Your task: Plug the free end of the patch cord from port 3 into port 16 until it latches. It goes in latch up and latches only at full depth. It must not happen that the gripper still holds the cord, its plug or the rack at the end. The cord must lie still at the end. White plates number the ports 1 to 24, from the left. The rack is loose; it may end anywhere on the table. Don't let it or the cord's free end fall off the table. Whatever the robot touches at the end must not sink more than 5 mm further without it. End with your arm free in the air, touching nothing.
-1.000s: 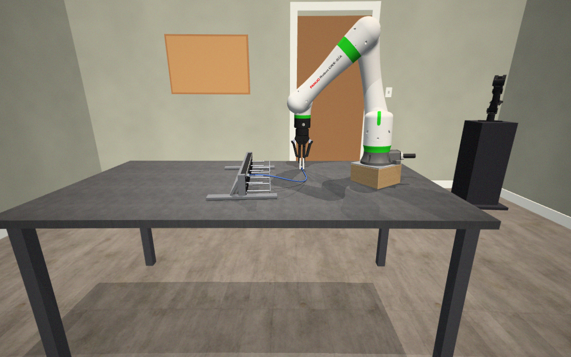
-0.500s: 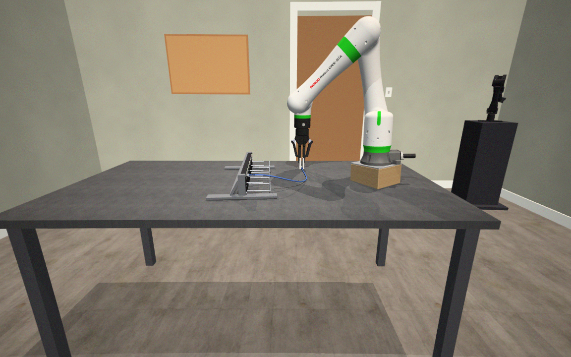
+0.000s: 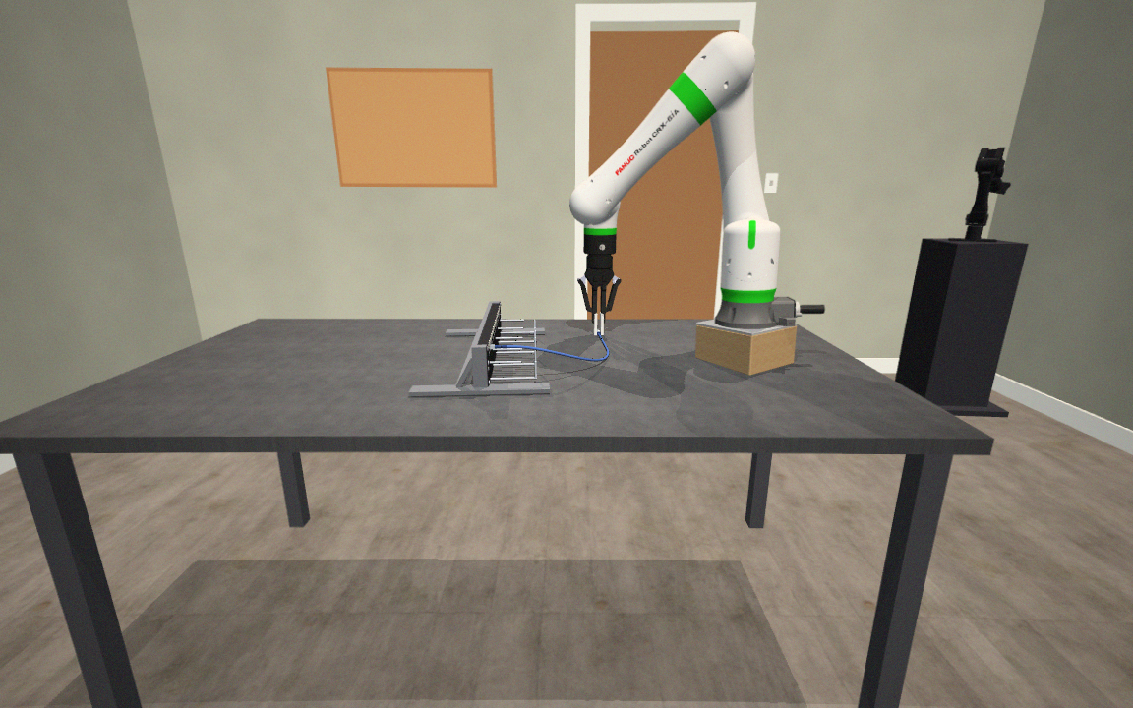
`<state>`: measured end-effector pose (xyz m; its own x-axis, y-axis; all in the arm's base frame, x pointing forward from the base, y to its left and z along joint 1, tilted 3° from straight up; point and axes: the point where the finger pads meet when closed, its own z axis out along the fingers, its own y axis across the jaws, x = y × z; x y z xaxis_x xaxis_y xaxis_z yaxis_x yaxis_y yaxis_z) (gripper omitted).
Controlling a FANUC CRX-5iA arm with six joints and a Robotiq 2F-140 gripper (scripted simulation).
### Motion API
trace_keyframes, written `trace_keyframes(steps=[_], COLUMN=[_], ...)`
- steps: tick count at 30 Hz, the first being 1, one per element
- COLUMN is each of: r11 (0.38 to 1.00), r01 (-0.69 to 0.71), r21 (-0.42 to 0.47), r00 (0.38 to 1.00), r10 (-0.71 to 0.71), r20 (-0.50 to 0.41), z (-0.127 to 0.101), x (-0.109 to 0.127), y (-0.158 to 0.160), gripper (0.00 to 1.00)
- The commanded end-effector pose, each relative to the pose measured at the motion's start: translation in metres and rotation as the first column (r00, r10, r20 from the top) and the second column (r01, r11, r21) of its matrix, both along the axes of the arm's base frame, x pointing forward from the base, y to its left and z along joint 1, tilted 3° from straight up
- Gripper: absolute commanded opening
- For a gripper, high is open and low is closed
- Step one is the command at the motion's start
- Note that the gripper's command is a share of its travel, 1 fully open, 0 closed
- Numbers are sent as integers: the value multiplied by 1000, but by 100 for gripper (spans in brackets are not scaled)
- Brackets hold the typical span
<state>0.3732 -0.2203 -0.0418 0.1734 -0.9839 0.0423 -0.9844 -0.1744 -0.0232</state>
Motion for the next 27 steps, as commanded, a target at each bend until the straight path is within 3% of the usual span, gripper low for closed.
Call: trace_keyframes(steps=[1,27], r11=[1000,1000], r01=[0,0], r21=[0,0], r00=[1000,1000], r10=[0,0], r20=[0,0], z=[0,3], x=[0,0], y=[0,0], gripper=[0,0])
